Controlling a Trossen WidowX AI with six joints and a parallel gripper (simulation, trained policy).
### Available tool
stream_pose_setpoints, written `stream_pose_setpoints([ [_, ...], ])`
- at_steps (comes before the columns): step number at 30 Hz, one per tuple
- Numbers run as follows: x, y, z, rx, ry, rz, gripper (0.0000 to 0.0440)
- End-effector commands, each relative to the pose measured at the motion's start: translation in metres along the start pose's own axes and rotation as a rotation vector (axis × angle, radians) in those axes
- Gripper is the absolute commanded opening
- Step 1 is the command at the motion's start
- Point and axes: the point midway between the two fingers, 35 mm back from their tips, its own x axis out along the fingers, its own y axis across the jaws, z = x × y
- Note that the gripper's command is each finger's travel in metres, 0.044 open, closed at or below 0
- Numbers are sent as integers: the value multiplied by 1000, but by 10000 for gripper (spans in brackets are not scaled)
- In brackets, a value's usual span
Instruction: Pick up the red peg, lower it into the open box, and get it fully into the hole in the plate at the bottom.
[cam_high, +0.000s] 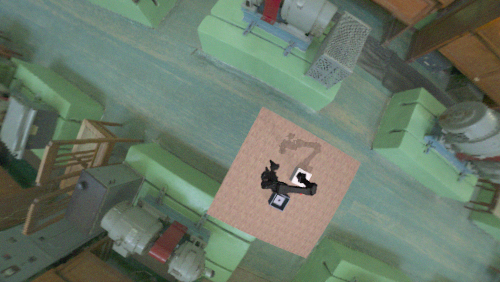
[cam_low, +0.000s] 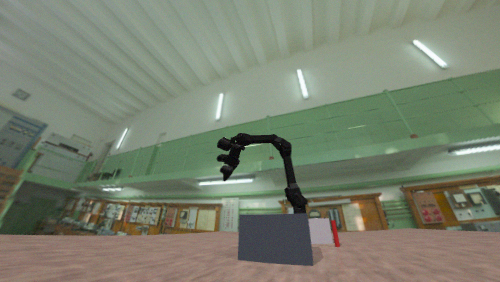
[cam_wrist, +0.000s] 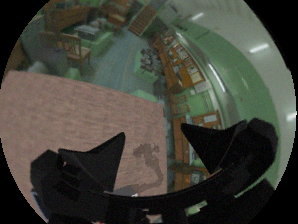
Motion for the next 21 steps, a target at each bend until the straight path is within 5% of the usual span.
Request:
stream_pose_setpoints([
  [1, -26, 31, -4, 3, -41, 80, 440],
  [21, -160, 162, -89, 8, -127, 497, 440],
])
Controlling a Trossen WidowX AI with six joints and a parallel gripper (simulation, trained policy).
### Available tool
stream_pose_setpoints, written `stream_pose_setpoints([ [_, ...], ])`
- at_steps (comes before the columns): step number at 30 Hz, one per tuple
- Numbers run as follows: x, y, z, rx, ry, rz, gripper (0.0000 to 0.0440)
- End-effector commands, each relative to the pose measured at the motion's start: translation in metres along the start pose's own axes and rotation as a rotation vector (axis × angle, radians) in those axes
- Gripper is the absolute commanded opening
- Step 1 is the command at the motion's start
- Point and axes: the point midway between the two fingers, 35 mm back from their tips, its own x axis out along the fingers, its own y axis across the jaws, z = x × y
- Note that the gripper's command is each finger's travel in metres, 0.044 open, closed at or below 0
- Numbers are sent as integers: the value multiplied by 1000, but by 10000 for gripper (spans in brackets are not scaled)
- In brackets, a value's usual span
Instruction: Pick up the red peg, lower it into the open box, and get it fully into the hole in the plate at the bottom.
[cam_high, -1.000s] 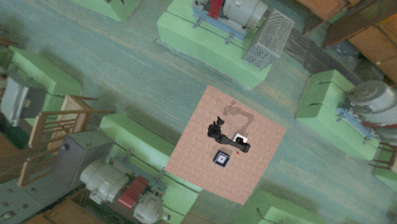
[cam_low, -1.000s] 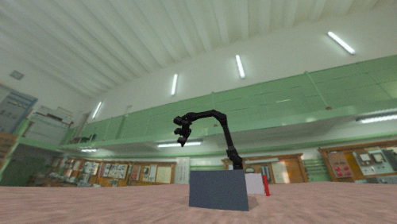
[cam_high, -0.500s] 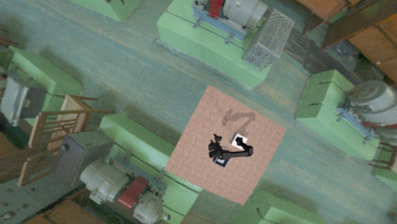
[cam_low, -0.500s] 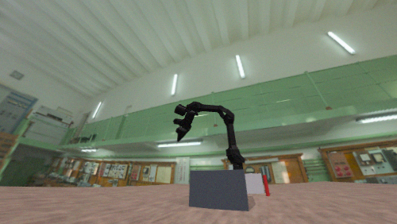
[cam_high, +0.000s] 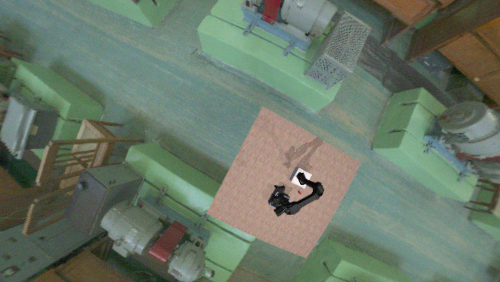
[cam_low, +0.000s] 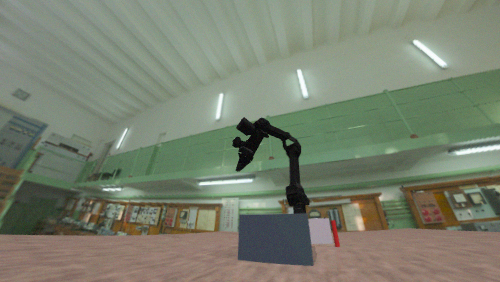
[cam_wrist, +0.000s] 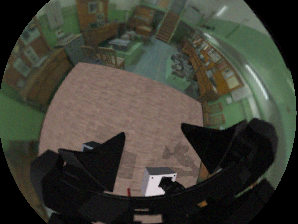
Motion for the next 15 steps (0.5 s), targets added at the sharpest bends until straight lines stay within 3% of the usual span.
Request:
stream_pose_setpoints([
  [1, -12, 21, -23, 4, 17, 62, 440],
  [15, -46, 75, -122, 28, 153, 204, 440],
])
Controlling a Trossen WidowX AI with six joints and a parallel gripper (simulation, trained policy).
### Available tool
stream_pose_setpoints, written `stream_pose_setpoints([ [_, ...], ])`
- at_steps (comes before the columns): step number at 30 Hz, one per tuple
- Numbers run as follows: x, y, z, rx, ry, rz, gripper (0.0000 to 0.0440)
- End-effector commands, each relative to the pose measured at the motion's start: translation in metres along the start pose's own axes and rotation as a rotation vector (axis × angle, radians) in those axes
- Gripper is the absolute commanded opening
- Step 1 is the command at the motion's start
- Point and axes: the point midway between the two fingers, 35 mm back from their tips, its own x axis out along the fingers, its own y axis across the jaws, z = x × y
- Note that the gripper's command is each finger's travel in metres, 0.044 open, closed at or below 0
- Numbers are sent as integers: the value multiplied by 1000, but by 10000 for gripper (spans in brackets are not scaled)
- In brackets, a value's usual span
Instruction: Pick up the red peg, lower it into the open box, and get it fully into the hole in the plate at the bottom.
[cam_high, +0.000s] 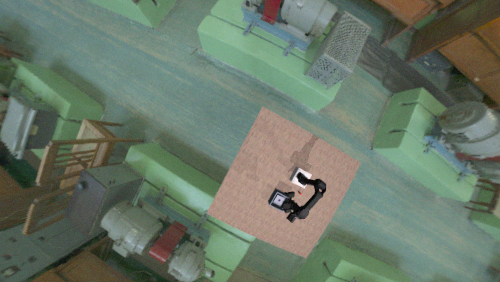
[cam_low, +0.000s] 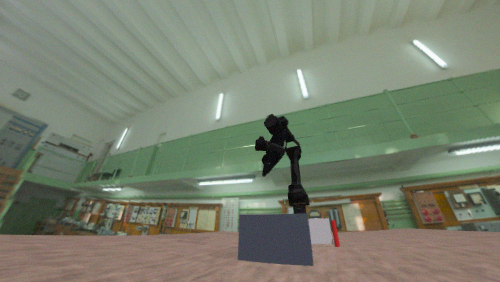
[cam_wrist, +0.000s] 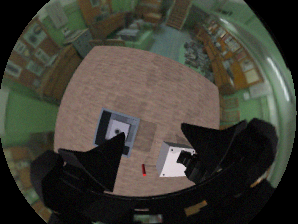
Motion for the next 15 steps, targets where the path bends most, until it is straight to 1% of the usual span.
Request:
stream_pose_setpoints([
  [1, -1, 6, -27, 10, 47, 15, 440],
  [7, 1, 13, -71, 31, 121, 12, 440],
  [15, 10, 15, -123, 61, 202, -32, 440],
])
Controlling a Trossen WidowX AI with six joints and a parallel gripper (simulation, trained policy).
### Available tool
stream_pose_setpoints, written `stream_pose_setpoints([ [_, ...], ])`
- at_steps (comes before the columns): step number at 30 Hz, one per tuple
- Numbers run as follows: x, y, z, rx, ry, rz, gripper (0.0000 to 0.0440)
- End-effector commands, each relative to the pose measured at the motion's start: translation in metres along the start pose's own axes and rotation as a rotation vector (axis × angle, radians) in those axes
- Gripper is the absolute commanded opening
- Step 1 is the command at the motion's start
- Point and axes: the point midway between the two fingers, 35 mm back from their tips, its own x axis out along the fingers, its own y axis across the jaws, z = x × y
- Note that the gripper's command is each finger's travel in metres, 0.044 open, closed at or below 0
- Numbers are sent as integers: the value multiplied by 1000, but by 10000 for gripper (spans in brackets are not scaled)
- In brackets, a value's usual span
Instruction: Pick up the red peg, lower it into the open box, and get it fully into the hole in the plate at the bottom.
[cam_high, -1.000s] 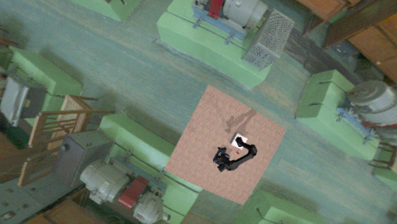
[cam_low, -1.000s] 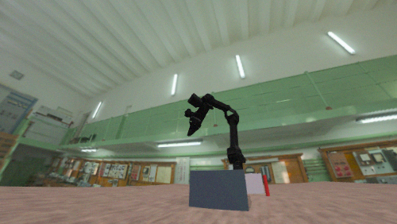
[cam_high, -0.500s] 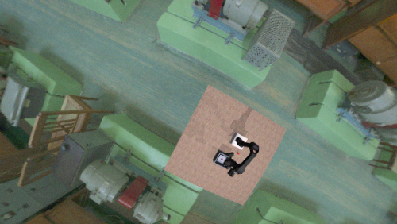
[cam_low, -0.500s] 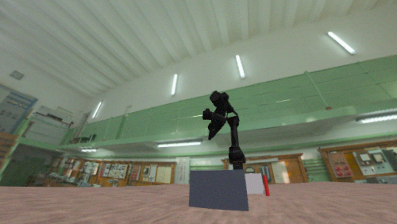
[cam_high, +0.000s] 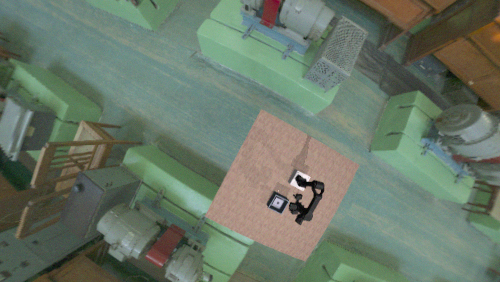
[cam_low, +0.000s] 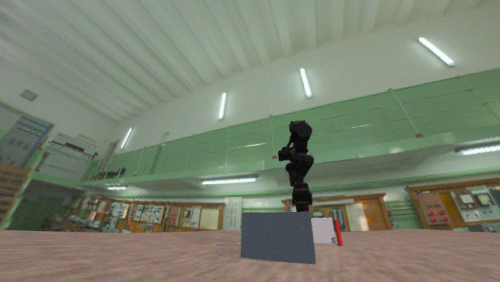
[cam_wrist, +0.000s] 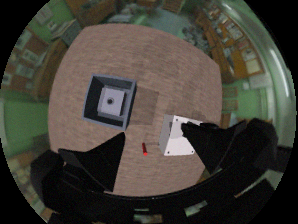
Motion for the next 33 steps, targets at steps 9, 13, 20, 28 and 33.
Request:
stream_pose_setpoints([
  [9, 34, -3, -61, 41, 78, -84, 440],
  [13, 48, 0, -76, 44, 91, -95, 440],
  [20, 73, 11, -98, 37, 111, -71, 440],
  [28, 106, 29, -119, 24, 135, 4, 440],
  [33, 124, 37, -130, 22, 152, 51, 438],
])
